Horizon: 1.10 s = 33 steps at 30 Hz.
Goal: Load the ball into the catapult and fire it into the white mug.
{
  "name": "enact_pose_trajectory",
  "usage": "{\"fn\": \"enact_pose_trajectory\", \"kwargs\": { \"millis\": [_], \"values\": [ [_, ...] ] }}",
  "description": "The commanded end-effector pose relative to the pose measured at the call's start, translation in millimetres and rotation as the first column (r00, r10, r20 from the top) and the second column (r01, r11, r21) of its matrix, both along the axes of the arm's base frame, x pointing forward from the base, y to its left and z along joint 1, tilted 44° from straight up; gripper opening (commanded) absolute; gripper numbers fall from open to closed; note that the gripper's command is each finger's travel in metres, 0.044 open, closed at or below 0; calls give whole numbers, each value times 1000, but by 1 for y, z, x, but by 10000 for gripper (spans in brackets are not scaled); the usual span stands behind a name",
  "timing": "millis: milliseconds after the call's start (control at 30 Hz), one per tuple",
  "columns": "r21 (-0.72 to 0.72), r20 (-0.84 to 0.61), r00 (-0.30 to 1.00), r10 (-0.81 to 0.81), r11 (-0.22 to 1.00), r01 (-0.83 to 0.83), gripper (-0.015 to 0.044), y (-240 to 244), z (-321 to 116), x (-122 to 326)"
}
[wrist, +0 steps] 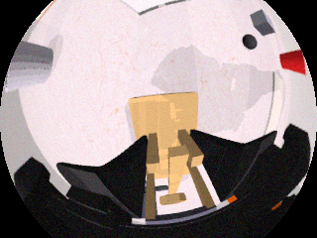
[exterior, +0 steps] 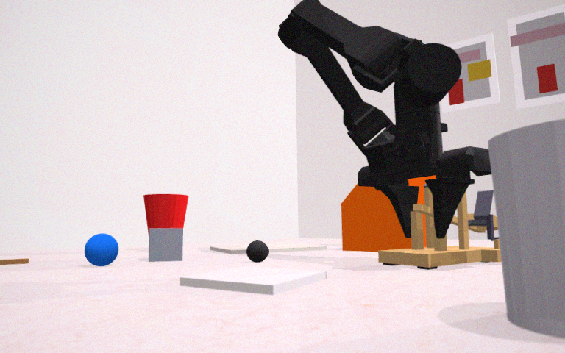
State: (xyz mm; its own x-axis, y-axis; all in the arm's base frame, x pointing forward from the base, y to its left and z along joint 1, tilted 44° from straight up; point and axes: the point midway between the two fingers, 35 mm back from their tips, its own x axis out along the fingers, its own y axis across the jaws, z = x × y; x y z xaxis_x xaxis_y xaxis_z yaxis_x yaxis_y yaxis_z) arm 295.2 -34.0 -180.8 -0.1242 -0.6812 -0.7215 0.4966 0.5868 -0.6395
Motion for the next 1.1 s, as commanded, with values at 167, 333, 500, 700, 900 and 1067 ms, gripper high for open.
{"fn": "enact_pose_trajectory", "kwargs": {
  "millis": [167,333,500,700,900,1067],
  "values": [
    [2,1,1000,0,1000,0,420,8,7,3],
    [7,1,1000,3,1000,-3,440,63,64,13],
    [8,8,1000,19,1000,-19,440,62,59,15],
    [4,-3,1000,7,1000,-7,440,67,69,11],
    [2,-4,1000,7,1000,-7,440,34,35,5],
    [2,-4,1000,7,1000,-7,440,34,35,5]
  ]
}}
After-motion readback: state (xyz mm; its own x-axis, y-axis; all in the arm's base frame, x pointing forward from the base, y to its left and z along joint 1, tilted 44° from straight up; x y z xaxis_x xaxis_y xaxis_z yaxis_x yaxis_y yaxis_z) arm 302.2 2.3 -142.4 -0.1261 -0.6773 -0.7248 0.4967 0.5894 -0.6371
